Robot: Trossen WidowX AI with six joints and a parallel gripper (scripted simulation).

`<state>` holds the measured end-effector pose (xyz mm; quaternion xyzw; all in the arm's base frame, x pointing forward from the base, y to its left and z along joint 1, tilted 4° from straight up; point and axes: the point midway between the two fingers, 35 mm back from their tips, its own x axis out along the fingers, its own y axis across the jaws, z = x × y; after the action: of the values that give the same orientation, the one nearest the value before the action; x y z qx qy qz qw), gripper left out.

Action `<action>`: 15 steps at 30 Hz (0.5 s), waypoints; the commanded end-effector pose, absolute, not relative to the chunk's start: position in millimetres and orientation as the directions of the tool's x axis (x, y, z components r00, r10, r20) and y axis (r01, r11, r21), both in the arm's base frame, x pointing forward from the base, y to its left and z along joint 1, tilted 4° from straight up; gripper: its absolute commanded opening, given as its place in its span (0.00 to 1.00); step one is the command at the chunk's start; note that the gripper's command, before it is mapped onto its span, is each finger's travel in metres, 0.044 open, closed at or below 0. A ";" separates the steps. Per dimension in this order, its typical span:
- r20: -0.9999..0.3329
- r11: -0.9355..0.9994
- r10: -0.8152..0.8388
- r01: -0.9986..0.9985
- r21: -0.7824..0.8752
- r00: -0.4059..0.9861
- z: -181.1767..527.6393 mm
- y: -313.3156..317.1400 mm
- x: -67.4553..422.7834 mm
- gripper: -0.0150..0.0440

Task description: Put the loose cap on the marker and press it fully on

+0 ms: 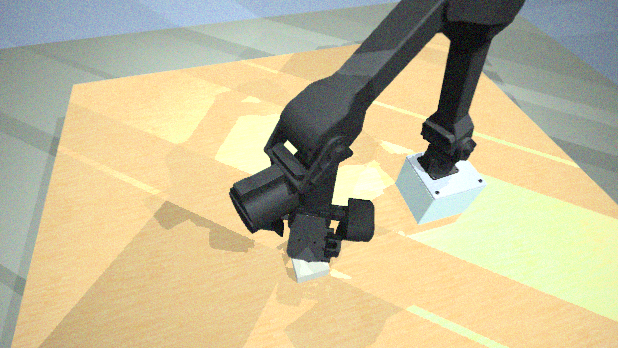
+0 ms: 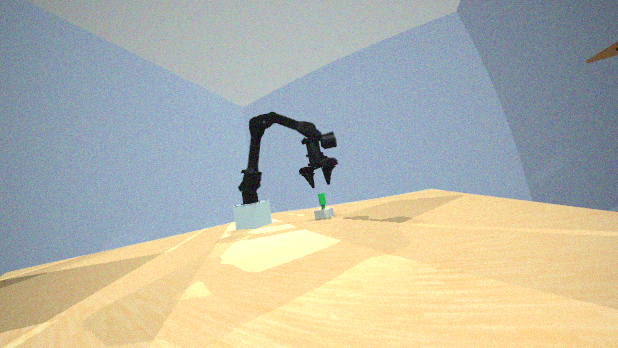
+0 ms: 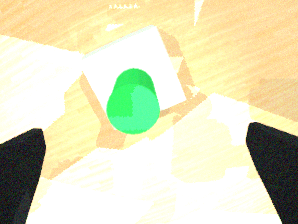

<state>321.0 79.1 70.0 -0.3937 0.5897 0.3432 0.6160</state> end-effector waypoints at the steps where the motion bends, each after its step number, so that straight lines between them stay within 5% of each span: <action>1: -0.997 0.458 -0.043 -0.886 -0.075 0.062 81.3 79.3 317.3 1.00; 3: -0.997 0.458 -0.043 -0.886 -0.075 0.062 81.3 79.3 317.3 1.00; 6: -0.997 0.579 -0.044 -0.812 -0.076 0.062 80.1 79.6 317.3 0.87; 15: -0.997 0.996 -0.045 -0.077 -0.050 0.063 72.6 81.1 316.9 0.47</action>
<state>317.2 80.3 77.2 -0.2015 0.6652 0.1606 0.7008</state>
